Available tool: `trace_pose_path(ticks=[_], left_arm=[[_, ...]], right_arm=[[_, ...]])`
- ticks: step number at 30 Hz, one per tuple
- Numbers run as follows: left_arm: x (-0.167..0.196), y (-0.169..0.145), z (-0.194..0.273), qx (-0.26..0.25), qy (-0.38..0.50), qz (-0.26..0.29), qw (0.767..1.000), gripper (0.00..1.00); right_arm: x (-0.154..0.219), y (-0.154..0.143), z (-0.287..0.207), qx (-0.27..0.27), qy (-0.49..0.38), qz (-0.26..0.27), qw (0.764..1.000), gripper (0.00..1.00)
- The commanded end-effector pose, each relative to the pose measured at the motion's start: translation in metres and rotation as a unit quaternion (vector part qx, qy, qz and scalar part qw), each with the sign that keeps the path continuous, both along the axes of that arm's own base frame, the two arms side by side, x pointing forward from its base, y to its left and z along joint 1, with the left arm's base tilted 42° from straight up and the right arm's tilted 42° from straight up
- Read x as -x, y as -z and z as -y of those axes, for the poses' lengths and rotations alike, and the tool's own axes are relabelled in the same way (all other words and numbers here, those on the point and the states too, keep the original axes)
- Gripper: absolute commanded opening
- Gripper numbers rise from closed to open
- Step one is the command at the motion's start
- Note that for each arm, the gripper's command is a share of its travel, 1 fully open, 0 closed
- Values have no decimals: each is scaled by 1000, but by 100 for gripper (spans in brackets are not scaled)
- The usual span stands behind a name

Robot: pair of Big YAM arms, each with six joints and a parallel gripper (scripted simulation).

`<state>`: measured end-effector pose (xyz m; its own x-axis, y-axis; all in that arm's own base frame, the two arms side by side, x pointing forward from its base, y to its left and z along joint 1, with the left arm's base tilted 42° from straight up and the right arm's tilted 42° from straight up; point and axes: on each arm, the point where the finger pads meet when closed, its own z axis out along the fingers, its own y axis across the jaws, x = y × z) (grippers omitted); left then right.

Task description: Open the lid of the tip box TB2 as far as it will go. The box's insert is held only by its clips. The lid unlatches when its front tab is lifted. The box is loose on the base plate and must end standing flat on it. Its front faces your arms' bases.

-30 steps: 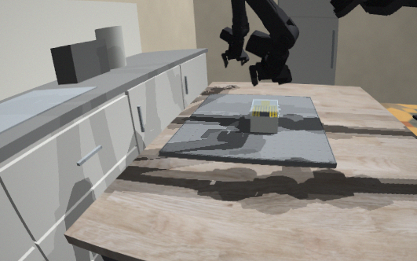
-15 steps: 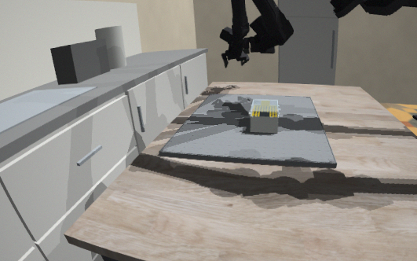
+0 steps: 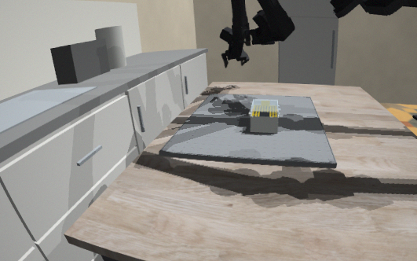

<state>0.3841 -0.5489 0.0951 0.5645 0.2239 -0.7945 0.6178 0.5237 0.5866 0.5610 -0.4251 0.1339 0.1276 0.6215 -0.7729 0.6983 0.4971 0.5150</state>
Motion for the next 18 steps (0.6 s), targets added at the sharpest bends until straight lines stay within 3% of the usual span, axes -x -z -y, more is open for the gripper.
trace_pose_path(ticks=[1,7,11,13,14,18], left_arm=[[-38,-27,-34,25,-31,-31,999,100],[-114,-66,-138,53,-116,-97,987,100],[-157,-97,-240,80,-193,-135,969,100],[-157,-97,-240,80,-193,-135,969,100],[-167,-109,-279,93,-221,-147,960,100],[-176,-136,-409,137,-315,-186,920,100]], right_arm=[[-1,-14,5,8,3,11,1000,100],[-3,-25,-8,26,-11,14,1000,100],[1,-20,-30,55,-38,6,998,100],[1,-20,-30,55,-38,6,998,100],[4,-3,-40,61,-50,-6,997,100],[19,-1,-93,122,-106,-9,987,100]])
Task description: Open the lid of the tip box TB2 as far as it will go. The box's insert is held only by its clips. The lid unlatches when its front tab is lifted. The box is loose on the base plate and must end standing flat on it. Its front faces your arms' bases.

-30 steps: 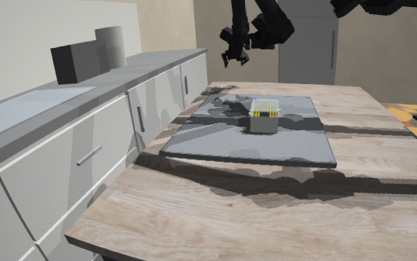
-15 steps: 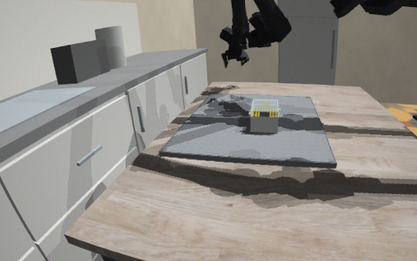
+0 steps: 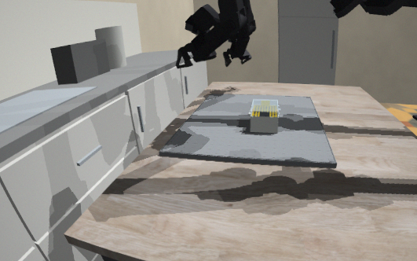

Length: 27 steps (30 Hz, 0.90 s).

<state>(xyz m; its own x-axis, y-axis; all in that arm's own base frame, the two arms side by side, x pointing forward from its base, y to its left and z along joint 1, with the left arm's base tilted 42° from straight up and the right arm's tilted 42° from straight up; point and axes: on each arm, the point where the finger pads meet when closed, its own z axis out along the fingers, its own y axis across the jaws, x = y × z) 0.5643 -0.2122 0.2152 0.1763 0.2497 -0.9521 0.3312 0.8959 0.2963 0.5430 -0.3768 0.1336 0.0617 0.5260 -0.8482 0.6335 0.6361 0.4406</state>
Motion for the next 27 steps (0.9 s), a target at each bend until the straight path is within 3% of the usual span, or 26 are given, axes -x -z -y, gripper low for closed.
trace_pose_path(ticks=[1,6,10,12,17,27], left_arm=[[6,-21,-98,53,-64,-52,995,100],[27,-38,-194,91,-145,-70,983,100],[42,-44,-233,106,-180,-76,975,100],[42,-44,-233,106,-180,-76,975,100],[55,-47,-258,107,-205,-77,970,100],[53,-43,-251,104,-198,-82,971,100]], right_arm=[[6,4,-63,74,-66,-12,995,100],[30,39,-140,137,-146,-33,979,100],[50,67,-204,186,-211,-50,958,100],[50,67,-204,186,-211,-50,958,100],[84,93,-304,269,-309,-62,910,100],[126,130,-454,375,-446,-69,810,100]])
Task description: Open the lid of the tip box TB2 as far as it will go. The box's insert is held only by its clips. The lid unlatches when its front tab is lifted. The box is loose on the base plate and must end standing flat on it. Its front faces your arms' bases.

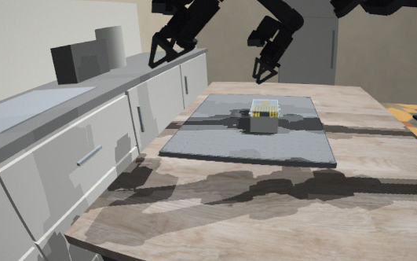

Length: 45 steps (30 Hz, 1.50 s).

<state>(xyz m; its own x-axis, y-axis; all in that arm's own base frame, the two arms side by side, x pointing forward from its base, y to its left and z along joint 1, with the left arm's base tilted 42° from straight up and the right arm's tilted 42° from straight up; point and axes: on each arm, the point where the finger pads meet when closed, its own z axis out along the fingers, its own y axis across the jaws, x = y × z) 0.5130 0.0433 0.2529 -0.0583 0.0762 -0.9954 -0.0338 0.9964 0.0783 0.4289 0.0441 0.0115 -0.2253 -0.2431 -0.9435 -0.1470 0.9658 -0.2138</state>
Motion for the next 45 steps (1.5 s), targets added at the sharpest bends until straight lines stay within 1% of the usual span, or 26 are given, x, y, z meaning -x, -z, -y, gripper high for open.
trace_pose_path(ticks=[1,2,6,12,16,24,25,28,30,32,34,36,38,40,42,43,45], left_arm=[[2,-5,4,5,5,3,1000,100],[2,-5,4,5,5,3,1000,100],[2,-5,4,5,5,3,1000,100],[2,-5,4,5,5,3,1000,100],[2,-5,4,5,5,3,1000,100],[2,-5,4,5,5,3,1000,100],[2,-5,4,5,5,3,1000,100],[6,-3,14,-35,18,-4,999,100],[11,4,21,-82,35,-19,996,100],[22,15,37,-137,72,-40,987,100],[37,29,56,-188,119,-60,973,100],[37,29,56,-188,119,-60,973,100],[53,41,73,-242,164,-73,953,100],[73,56,93,-288,219,-82,929,100],[91,68,108,-325,264,-85,904,100],[100,73,115,-341,286,-84,892,100],[119,84,129,-372,329,-81,864,100]], right_arm=[[12,8,-33,53,-39,11,998,100],[12,8,-33,53,-39,11,998,100],[20,20,-76,83,-82,6,993,100],[33,34,-119,114,-125,-5,986,100],[35,33,-130,111,-131,-4,985,100],[39,34,-122,111,-125,-10,986,100],[39,36,-122,120,-128,-11,985,100],[48,50,-110,154,-135,-36,978,100],[54,61,-106,185,-150,-53,970,100],[65,79,-102,221,-178,-85,955,100],[80,98,-97,250,-210,-120,937,100],[80,98,-97,250,-210,-120,937,100],[93,113,-93,279,-242,-148,918,100],[114,131,-87,301,-279,-183,893,100],[112,133,-91,319,-307,-184,878,100],[99,127,-94,327,-312,-168,876,100],[89,126,-82,337,-314,-162,873,100]])
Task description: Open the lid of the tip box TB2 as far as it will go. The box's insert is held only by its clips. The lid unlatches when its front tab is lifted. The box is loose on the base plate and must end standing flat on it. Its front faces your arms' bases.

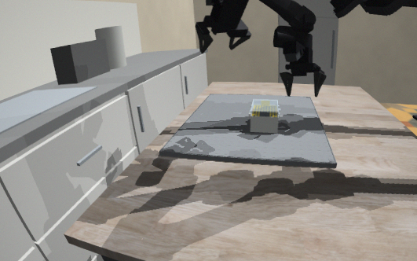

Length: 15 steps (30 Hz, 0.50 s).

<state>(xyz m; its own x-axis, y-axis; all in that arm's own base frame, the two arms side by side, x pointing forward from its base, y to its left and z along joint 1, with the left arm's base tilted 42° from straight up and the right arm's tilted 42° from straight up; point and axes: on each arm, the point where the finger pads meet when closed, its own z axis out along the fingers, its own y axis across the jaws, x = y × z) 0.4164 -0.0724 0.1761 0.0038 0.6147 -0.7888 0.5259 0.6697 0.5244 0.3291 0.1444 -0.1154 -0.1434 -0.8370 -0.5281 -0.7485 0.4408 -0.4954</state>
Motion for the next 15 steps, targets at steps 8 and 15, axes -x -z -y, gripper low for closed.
trace_pose_path(ticks=[8,15], left_arm=[[82,35,49,-177,215,21,960,100],[131,53,72,-185,312,29,931,100]], right_arm=[[-56,3,69,101,-41,39,993,100],[-73,5,75,24,-137,27,990,100]])
